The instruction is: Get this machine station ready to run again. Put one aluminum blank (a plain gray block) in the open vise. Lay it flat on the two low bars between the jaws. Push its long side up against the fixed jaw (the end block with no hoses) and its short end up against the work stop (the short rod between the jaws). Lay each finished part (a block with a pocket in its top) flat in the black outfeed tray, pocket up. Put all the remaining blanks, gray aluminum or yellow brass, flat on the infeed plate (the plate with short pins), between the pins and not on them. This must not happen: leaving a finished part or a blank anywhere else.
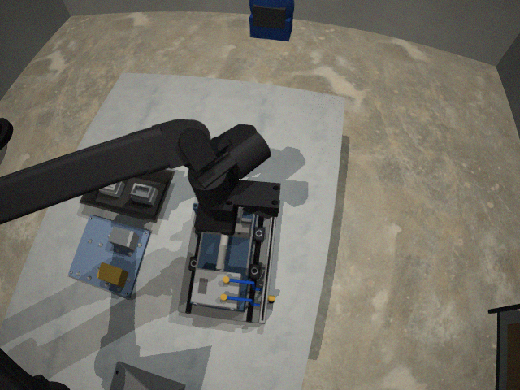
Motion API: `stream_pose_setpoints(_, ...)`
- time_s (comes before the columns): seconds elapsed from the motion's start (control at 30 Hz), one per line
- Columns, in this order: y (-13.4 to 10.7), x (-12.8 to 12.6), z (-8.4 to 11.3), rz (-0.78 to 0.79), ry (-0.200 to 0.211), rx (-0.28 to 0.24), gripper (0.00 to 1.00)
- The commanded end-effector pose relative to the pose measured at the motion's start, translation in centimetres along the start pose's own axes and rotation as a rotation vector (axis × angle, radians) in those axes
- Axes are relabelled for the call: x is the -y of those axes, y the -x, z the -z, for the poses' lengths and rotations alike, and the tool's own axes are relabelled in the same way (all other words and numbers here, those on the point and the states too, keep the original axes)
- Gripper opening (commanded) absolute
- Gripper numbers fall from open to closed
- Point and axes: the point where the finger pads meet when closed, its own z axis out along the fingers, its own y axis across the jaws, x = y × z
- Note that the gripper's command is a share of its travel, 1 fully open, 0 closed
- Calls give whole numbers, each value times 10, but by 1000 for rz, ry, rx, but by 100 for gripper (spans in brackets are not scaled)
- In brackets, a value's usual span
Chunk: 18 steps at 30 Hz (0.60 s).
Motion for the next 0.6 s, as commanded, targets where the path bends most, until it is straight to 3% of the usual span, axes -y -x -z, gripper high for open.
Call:
stream_pose_setpoints(0.0, 0, -17, -2, 18, 4, 8, 0)
stream_pose_setpoints(0.57, -1, -18, -2, 12, -2, 3, 0)
